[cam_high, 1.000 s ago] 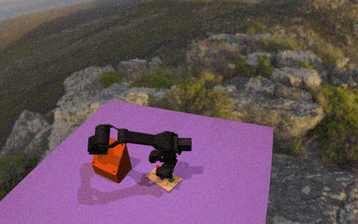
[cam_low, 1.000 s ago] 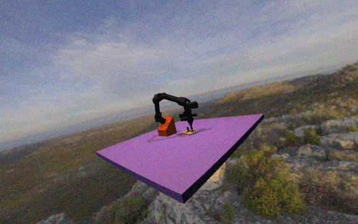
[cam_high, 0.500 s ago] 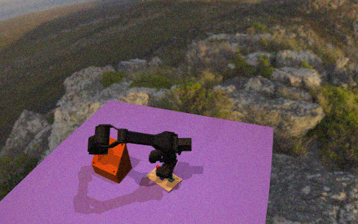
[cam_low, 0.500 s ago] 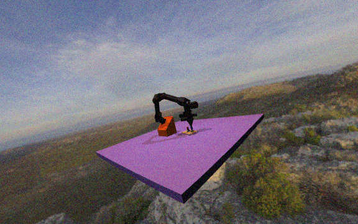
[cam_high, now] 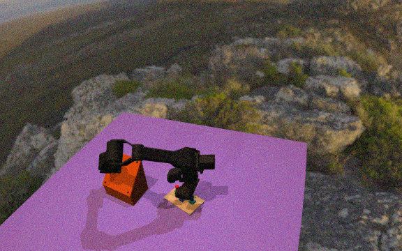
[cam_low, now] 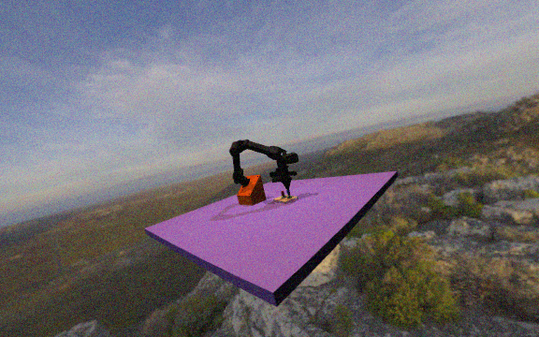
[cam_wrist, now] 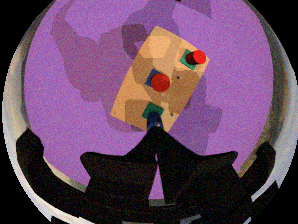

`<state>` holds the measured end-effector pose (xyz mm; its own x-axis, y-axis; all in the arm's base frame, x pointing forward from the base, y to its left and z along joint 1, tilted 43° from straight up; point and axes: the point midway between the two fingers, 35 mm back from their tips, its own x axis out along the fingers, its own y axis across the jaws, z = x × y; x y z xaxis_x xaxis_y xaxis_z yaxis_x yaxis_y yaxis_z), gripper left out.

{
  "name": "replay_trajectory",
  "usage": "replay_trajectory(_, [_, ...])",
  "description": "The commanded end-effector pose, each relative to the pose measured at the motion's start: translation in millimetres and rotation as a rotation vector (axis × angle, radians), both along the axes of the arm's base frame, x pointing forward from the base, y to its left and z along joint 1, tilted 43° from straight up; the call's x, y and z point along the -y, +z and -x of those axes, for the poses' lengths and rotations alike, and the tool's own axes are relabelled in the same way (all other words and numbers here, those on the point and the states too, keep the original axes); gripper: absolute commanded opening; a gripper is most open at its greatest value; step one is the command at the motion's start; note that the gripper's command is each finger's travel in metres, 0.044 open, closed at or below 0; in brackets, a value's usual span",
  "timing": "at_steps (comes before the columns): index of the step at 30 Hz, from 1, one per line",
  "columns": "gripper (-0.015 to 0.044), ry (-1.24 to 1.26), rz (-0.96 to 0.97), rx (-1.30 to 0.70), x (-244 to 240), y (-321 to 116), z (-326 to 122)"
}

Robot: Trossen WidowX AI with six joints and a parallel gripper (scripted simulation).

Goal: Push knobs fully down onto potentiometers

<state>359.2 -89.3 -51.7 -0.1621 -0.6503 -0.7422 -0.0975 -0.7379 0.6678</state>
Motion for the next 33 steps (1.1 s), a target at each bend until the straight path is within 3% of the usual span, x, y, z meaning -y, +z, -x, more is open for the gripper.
replay_trajectory(1, [0.0000,-0.003,0.002,-0.003,4.3,-4.1,0.8])
replay_trajectory(33, [0.0000,-0.003,0.003,-0.003,7.1,-7.2,1.5])
